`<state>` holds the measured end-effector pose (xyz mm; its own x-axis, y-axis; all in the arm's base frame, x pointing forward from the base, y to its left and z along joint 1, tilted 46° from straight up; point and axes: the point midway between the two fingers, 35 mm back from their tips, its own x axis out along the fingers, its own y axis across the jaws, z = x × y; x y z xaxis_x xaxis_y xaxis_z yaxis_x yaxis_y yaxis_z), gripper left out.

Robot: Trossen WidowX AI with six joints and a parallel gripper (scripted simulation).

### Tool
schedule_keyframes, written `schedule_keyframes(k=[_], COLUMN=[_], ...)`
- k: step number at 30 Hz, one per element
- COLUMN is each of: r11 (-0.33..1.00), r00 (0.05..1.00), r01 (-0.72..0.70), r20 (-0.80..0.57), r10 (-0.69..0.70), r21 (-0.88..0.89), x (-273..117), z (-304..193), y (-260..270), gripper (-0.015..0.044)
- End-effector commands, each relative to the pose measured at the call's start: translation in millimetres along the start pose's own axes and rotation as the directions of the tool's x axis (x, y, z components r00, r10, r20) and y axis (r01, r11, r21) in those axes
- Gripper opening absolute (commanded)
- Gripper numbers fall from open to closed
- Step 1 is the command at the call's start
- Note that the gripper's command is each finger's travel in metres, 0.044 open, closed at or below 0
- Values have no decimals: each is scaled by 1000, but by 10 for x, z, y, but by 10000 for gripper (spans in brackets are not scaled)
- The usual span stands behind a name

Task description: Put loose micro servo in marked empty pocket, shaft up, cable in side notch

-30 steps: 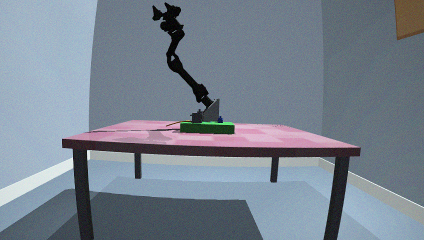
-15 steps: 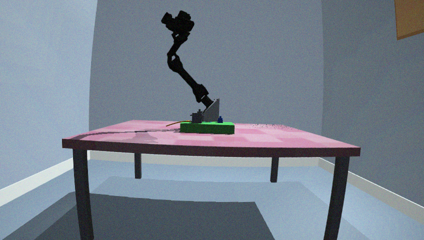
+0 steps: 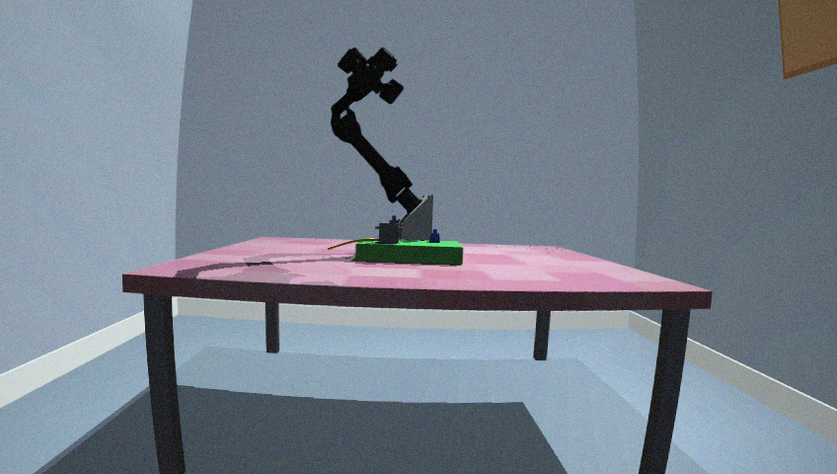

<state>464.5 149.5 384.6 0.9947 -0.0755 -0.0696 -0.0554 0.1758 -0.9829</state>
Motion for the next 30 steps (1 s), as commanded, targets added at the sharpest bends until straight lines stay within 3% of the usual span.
schedule_keyframes(k=[1,14,30], r11=[993,878,572], r00=[992,867,542], r01=[-105,-448,-801], r20=[-70,-322,-620], r10=[101,380,567], r21=[-51,-168,-177], x=[72,-6,-573], z=[-181,-914,-1846], y=[349,1300,2133], gripper=[440,440,440])
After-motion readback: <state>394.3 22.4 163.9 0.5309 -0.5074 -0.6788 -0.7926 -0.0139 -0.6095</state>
